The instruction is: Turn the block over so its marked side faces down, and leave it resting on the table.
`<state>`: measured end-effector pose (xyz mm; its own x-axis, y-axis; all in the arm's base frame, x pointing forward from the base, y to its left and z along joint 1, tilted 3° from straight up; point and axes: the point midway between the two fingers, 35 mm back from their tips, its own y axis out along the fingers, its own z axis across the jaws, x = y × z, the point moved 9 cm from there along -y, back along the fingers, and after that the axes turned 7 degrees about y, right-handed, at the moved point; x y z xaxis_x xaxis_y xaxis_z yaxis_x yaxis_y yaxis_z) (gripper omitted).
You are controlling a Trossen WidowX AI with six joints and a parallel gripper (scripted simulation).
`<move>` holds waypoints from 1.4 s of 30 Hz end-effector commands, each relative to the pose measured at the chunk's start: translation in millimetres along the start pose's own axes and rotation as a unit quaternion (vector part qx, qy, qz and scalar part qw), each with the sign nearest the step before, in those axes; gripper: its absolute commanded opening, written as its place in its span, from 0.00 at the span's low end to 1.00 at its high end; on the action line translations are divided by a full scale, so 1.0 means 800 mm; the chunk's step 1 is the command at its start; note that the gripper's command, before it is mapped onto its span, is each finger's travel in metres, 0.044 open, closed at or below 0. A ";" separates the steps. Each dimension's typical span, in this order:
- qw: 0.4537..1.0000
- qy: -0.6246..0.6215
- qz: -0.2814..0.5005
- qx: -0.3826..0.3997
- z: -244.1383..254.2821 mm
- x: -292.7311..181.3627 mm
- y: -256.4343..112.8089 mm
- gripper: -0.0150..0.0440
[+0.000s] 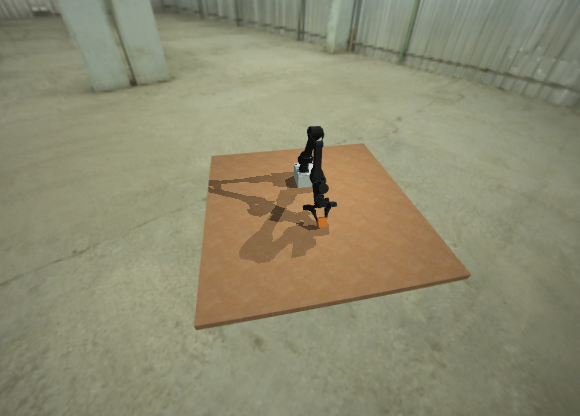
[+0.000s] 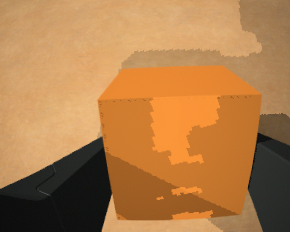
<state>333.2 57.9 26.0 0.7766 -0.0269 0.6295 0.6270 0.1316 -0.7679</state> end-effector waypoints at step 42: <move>0.983 0.003 -0.184 0.020 -0.007 -0.061 0.002 0.30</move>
<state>296.8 53.9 -6.8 0.5015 -0.0808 0.8614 0.8599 0.1562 -0.4859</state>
